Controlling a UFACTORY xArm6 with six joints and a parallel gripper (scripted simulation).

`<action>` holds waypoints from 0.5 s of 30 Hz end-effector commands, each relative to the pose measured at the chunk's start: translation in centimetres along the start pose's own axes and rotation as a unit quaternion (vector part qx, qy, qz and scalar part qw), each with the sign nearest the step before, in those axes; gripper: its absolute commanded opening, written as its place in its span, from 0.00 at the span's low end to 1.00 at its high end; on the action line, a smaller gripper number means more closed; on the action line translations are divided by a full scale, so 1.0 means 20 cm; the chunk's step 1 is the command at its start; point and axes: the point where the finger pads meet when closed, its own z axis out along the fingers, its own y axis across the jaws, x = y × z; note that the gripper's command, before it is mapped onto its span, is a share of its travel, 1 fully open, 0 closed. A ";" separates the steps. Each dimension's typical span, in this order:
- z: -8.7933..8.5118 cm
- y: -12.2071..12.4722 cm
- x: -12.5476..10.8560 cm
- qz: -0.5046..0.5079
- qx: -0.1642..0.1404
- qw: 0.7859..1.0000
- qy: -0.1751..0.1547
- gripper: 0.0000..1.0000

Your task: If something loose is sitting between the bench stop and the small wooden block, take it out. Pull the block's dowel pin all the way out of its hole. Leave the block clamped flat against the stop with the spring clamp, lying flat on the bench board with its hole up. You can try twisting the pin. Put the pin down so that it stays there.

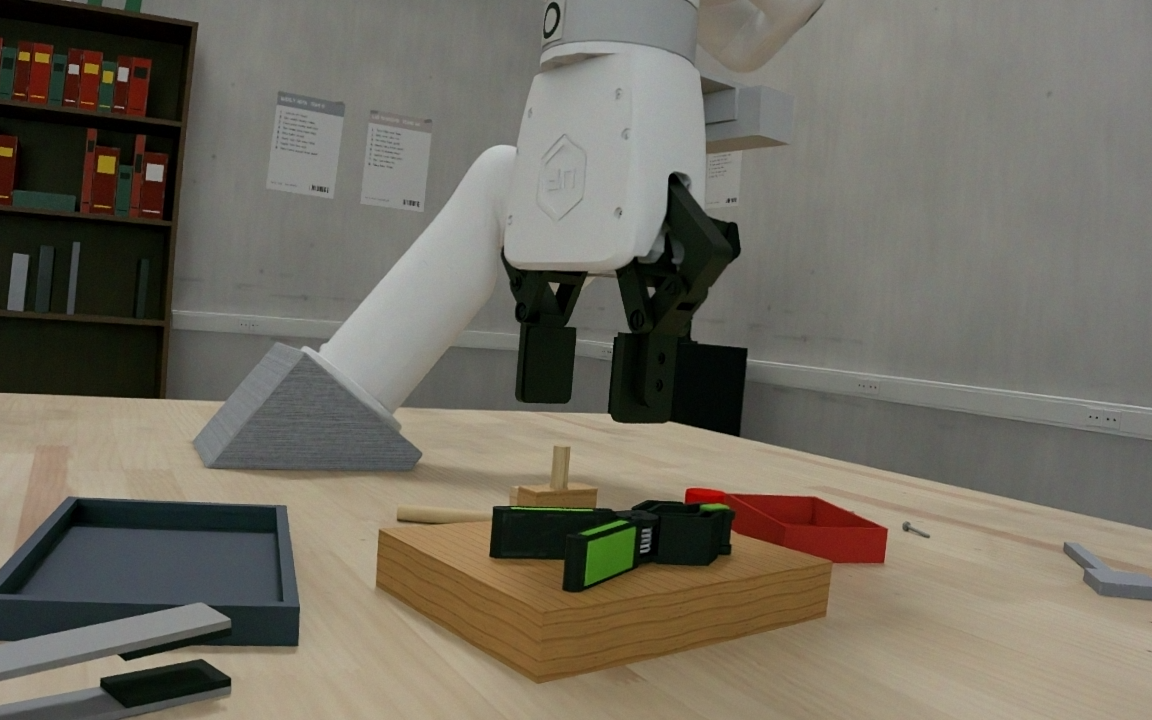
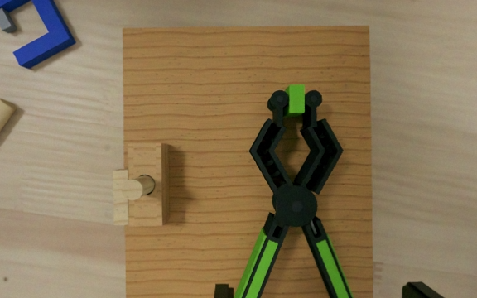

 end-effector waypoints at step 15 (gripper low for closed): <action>0.05 0.01 0.00 -0.001 -0.002 1.000 -0.001 0.77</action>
